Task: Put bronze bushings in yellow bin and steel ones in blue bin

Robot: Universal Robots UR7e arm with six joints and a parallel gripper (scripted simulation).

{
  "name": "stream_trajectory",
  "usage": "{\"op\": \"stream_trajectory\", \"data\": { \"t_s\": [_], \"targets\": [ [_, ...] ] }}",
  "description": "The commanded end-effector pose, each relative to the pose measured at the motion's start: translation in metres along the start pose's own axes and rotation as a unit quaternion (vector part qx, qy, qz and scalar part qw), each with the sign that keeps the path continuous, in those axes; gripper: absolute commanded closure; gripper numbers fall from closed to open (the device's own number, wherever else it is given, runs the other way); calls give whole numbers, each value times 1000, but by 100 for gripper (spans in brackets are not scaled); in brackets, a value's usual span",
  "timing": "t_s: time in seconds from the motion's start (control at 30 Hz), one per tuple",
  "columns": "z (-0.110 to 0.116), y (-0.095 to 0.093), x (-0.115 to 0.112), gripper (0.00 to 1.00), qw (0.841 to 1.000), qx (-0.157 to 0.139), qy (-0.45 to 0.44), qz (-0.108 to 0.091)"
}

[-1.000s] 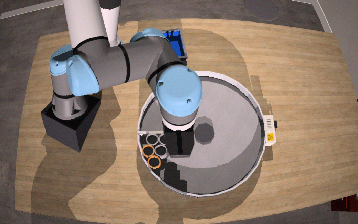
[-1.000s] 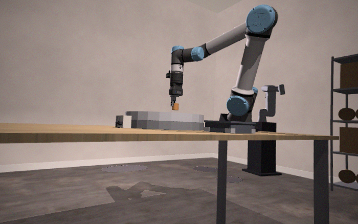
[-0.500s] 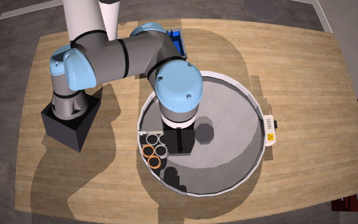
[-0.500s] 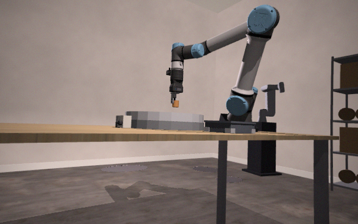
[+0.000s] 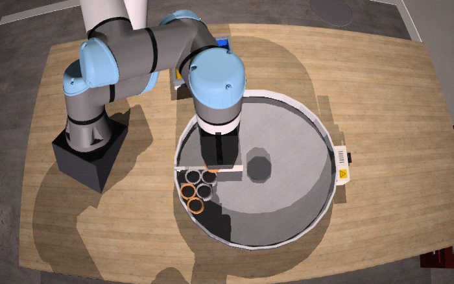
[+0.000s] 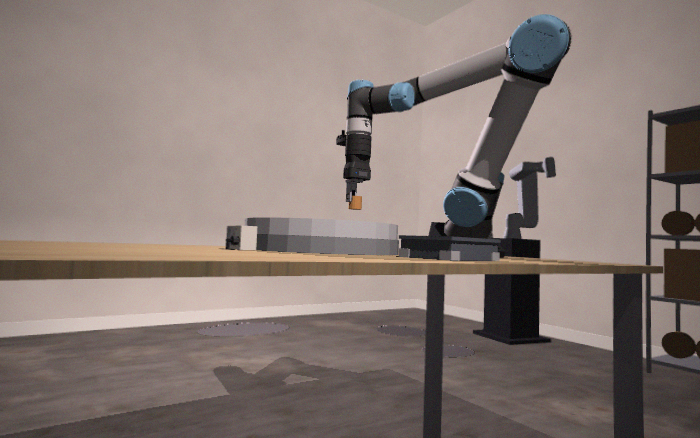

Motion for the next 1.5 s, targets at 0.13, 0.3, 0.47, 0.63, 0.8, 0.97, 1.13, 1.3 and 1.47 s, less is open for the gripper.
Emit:
{"op": "stream_trajectory", "data": {
  "t_s": [0.13,0.3,0.47,0.63,0.8,0.97,1.13,1.3,1.47],
  "targets": [
    [55,2,7,100,1000,-1,-1,0],
    [76,2,9,100,1000,-1,-1,0],
    [96,2,11,100,1000,-1,-1,0],
    [107,2,13,100,1000,-1,-1,0],
    [128,3,15,100,1000,-1,-1,0],
    [148,3,17,100,1000,-1,-1,0],
    [159,3,19,100,1000,-1,-1,0],
    [190,3,22,100,1000,-1,-1,0],
    [209,3,24,100,1000,-1,-1,0]
  ]
}}
Point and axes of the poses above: the point where the finger pads meet when closed, its own y axis back along the fingers, its own x axis across the jaws, z = x × y, the point moved 9 cm from there along y, back along the fingers, and after that the axes turned 8 degrees about y, right-handed, at the moved point
